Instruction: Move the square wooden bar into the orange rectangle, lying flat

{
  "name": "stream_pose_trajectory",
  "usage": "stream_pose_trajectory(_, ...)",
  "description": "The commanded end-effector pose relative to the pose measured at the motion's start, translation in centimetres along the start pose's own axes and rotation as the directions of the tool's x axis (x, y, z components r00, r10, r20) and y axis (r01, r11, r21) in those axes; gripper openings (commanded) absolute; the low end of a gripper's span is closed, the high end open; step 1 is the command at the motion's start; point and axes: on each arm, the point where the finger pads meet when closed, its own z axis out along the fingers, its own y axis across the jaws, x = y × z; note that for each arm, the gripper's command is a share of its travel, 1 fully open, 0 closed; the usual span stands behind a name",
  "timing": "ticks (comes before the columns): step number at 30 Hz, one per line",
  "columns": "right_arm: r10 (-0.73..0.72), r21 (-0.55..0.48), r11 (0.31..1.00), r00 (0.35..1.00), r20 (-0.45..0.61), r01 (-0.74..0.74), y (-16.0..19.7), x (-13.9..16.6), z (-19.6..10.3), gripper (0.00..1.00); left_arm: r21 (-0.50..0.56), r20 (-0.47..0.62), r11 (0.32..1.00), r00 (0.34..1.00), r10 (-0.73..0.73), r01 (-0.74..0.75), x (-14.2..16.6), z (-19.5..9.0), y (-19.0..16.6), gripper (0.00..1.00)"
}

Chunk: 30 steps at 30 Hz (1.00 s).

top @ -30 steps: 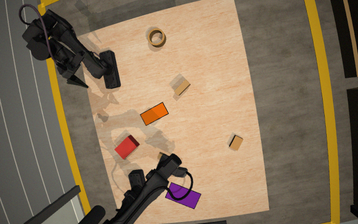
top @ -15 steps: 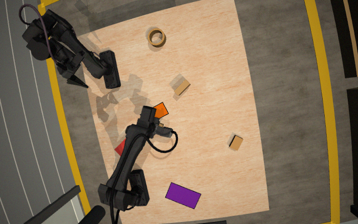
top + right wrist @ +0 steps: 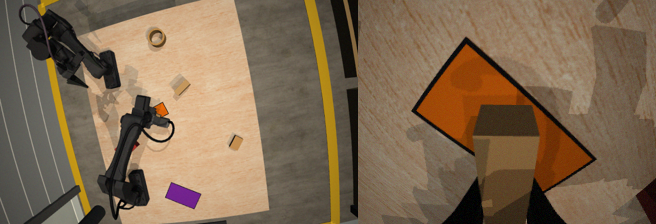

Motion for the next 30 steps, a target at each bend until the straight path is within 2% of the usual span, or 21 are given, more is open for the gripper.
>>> stream_pose_trajectory(1, -0.076, -0.014, 0.997, 0.997, 0.011, 0.076, 0.47, -0.14, -1.14, 0.19, 0.003, 0.016, 1.0, 1.0, 0.0, 0.0, 0.03, -0.13, -0.09, 1.0)
stream_pose_trajectory(4, -0.228, -0.009, 0.974, 0.974, 0.006, 0.228, 0.21, -0.29, -1.12, 0.19, 0.003, 0.016, 1.0, 1.0, 0.0, 0.0, 0.03, -0.13, -0.09, 1.0)
stream_pose_trajectory(6, -0.346, -0.013, 0.938, 0.938, 0.003, 0.346, 0.24, -0.42, -1.25, 0.19, 0.003, 0.016, 1.0, 1.0, 0.0, 0.0, 0.03, -0.13, -0.09, 1.0)
stream_pose_trajectory(12, -0.568, -0.007, 0.823, 0.823, -0.017, 0.568, -0.15, -0.31, -1.25, 0.19, 0.003, 0.016, 1.0, 1.0, 0.0, 0.0, 0.03, -0.13, -0.09, 1.0)
stream_pose_trajectory(14, -0.568, -0.007, 0.823, 0.823, -0.017, 0.568, -0.15, -0.31, -1.25, 0.19, 0.003, 0.016, 1.0, 1.0, 0.0, 0.0, 0.03, -0.13, -0.09, 1.0)
stream_pose_trajectory(18, -0.671, -0.013, 0.742, 0.742, -0.02, 0.67, 0.09, -0.31, -1.14, 0.19, 0.003, 0.016, 1.0, 1.0, 0.0, 0.0, 0.03, -0.13, -0.09, 1.0)
stream_pose_trajectory(22, -0.708, -0.014, 0.706, 0.706, -0.021, 0.708, 0.1, -0.35, -1.14, 0.19, 0.003, 0.016, 1.0, 1.0, 0.0, 0.0, 0.03, -0.13, -0.09, 1.0)
stream_pose_trajectory(30, -0.691, -0.009, 0.723, 0.723, -0.014, 0.691, 0.15, -0.51, -1.13, 0.19, 0.003, 0.016, 1.0, 1.0, 0.0, 0.0, 0.03, -0.13, -0.09, 1.0)
